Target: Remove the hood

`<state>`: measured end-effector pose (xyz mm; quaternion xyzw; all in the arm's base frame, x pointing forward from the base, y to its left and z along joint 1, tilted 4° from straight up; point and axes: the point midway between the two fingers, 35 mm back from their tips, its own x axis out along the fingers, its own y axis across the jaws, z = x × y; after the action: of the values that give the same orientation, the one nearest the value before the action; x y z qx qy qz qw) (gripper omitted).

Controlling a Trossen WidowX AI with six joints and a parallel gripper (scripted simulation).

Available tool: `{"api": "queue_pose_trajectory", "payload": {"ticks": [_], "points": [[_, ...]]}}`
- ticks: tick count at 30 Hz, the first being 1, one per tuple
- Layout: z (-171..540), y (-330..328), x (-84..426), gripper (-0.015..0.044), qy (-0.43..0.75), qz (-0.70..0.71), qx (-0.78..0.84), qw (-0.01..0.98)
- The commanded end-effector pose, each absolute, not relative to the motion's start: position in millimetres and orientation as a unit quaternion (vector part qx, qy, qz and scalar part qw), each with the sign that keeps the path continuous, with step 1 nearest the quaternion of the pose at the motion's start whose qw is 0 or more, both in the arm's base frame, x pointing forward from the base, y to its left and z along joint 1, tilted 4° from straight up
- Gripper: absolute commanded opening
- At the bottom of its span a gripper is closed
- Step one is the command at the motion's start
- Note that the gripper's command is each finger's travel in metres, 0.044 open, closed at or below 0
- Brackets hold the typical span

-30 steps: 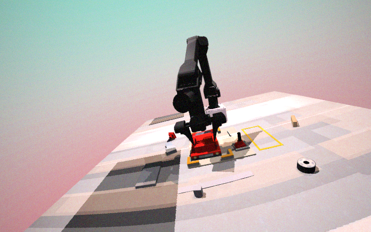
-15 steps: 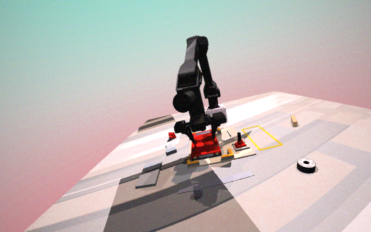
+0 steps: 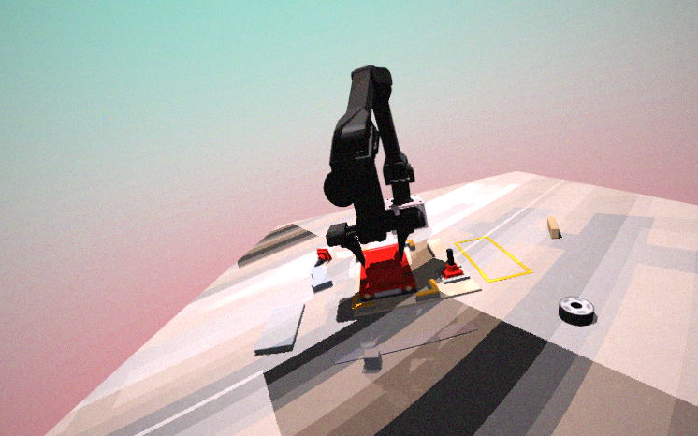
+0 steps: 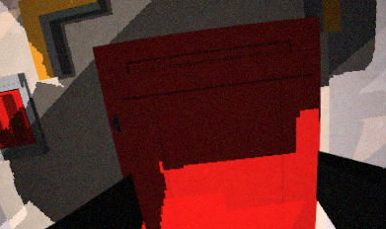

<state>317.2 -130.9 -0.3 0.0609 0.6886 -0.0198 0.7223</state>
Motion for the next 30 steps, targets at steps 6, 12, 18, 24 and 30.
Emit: {"api": "queue_pose_trajectory", "payload": {"ticks": [6,12,18,24,30], "points": [[7,-132,317,0.0,0.688,-0.02,0.06,0.723],[11,-132,317,0.0,0.688,-0.02,0.06,0.723],[15,-132,317,0.0,0.688,-0.02,0.06,0.723],[19,-132,316,0.0,0.688,-0.02,0.06,0.723],[39,-134,316,0.0,0.688,-0.02,0.06,0.723]]}}
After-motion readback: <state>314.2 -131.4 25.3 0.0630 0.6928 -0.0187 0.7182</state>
